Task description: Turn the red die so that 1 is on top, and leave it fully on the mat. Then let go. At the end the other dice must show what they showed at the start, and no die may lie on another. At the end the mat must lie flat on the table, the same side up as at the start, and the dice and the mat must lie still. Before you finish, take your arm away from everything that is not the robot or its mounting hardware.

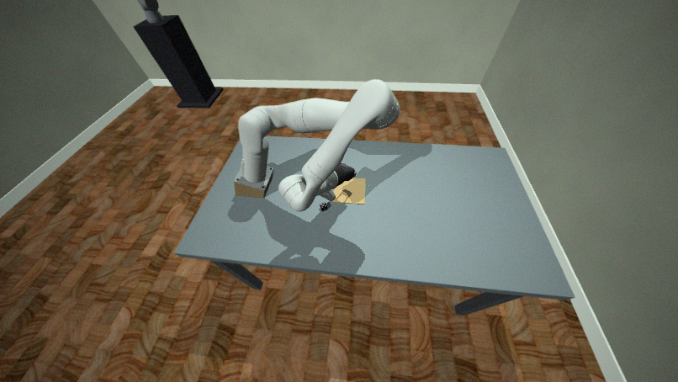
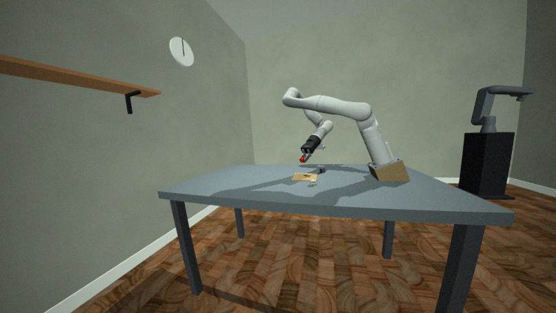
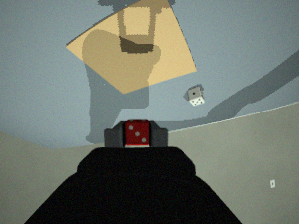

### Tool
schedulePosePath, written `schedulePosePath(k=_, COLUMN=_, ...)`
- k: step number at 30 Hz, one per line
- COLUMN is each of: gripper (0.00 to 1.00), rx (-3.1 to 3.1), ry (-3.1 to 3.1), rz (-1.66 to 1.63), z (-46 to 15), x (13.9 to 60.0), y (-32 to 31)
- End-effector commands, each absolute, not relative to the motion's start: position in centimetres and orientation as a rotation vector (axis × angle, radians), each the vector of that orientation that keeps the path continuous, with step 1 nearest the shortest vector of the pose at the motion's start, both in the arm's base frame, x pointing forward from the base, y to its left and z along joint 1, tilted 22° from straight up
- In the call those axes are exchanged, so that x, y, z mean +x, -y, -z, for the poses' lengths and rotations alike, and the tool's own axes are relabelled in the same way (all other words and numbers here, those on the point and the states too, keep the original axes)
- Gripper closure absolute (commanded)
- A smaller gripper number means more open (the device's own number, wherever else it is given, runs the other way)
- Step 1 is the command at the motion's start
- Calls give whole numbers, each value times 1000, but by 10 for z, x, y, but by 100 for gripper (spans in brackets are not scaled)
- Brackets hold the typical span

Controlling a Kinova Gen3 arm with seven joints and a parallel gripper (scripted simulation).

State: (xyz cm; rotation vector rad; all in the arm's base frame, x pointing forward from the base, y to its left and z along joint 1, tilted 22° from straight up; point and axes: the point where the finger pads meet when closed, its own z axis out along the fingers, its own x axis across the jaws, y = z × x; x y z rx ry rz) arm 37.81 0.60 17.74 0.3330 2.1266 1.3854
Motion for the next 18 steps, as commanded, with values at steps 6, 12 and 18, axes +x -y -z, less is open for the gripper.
schedulePosePath(k=6, gripper=51, rx=331, ry=-2114, rz=-1398, z=-176, x=377, y=-3)
schedulePosePath(k=12, gripper=51, rx=331, ry=-2114, rz=-1398, z=-174, x=378, y=-3)
schedulePosePath(k=18, gripper=51, rx=331, ry=-2114, rz=-1398, z=-163, x=382, y=-3)
